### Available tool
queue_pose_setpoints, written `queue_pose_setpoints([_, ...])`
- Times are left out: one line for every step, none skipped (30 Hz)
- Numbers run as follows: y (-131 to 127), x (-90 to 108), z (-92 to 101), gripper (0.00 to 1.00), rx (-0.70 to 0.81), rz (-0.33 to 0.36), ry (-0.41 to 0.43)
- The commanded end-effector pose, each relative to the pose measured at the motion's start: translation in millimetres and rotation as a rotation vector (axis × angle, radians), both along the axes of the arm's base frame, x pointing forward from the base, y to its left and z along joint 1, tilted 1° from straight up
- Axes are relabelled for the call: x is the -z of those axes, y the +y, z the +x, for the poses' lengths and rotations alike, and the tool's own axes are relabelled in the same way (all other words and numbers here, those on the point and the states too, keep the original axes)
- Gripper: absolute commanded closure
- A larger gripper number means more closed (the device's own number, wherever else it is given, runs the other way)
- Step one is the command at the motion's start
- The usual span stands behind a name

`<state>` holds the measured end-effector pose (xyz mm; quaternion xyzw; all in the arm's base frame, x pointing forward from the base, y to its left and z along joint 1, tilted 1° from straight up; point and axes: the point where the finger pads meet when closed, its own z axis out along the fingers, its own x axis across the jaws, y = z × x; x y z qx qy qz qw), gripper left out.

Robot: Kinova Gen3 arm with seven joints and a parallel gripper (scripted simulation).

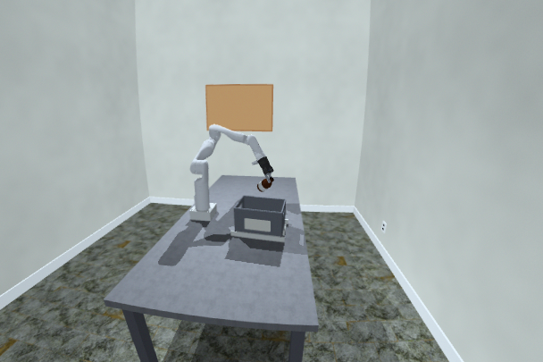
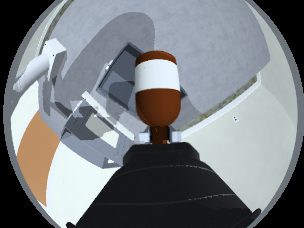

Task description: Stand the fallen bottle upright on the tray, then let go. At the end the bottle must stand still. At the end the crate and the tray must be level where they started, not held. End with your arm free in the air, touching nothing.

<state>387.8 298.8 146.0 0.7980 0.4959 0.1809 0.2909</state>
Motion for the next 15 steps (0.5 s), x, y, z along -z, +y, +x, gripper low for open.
queue_pose_setpoints([1.3, -0.1, -1.2, 1.00, -0.005, -0.006, -0.009])
queue_pose_setpoints([1.3, -0.1, -1.2, 1.00, -0.005, -0.007, -0.011])
queue_pose_setpoints([1.3, -0.2, -1.2, 1.00, -0.005, -0.008, -0.012])
queue_pose_setpoints([1.4, -0.2, -1.2, 1.00, -0.006, -0.008, -0.014])
queue_pose_setpoints([1.4, -0.3, -1.2, 1.00, -0.006, -0.009, -0.015])
queue_pose_setpoints([1.4, -0.3, -1.2, 1.00, -0.006, -0.009, -0.015])
queue_pose_setpoints([1.4, -0.3, -1.2, 1.00, -0.006, -0.009, -0.015])
queue_pose_setpoints([1.4, -0.3, -1.2, 1.00, -0.006, -0.009, -0.016])
queue_pose_setpoints([1.4, -0.3, -1.2, 1.00, -0.006, -0.009, -0.016])
queue_pose_setpoints([1.4, -0.3, -1.2, 1.00, -0.006, -0.009, -0.016])
queue_pose_setpoints([1.4, -0.3, -1.2, 1.00, -0.006, -0.009, -0.016])
queue_pose_setpoints([1.4, -0.3, -1.2, 1.00, -0.006, -0.009, -0.016])
queue_pose_setpoints([1.4, -0.3, -1.2, 1.00, -0.006, -0.009, -0.016])
queue_pose_setpoints([1.4, -0.3, -1.2, 1.00, -0.006, -0.009, -0.016])
queue_pose_setpoints([1.4, -0.3, -1.2, 1.00, -0.006, -0.009, -0.016])
